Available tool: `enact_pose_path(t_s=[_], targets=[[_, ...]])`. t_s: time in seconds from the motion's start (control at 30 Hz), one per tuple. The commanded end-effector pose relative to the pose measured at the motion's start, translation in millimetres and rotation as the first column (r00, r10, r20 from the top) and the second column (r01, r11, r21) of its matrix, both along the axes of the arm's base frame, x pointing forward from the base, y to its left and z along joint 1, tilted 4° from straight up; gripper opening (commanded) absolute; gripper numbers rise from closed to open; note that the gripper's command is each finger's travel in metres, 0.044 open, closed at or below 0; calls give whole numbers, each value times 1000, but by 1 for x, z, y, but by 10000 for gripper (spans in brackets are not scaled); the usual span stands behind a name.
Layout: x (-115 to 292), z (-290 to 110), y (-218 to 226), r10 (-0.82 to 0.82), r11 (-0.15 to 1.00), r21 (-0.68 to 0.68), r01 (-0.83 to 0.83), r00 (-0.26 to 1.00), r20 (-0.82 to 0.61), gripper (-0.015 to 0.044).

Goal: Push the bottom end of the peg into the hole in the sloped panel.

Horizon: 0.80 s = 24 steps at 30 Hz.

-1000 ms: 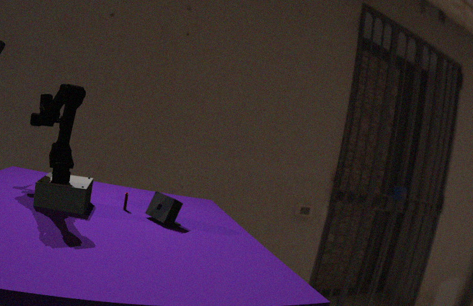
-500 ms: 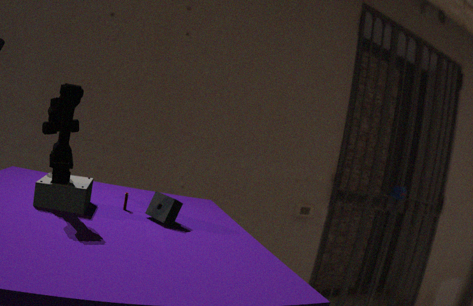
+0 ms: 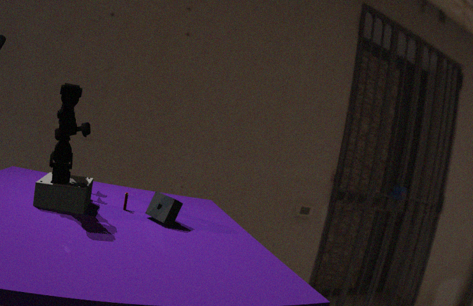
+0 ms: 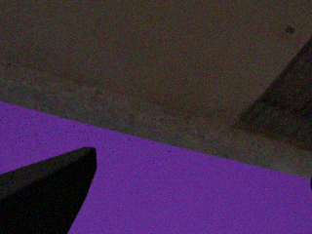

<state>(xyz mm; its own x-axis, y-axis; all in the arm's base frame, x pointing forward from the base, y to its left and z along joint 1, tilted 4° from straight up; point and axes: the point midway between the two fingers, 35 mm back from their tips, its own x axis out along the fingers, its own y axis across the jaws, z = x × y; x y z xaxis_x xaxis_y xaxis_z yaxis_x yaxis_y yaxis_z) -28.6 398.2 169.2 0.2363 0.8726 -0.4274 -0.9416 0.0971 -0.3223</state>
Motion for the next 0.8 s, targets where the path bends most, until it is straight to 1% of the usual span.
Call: enact_pose_path(t_s=[0.0,0.77], targets=[[20,-7,2,-25,998,-48,26,999,31,440],[120,-48,-15,-113,940,-306,151,984,138,440]])
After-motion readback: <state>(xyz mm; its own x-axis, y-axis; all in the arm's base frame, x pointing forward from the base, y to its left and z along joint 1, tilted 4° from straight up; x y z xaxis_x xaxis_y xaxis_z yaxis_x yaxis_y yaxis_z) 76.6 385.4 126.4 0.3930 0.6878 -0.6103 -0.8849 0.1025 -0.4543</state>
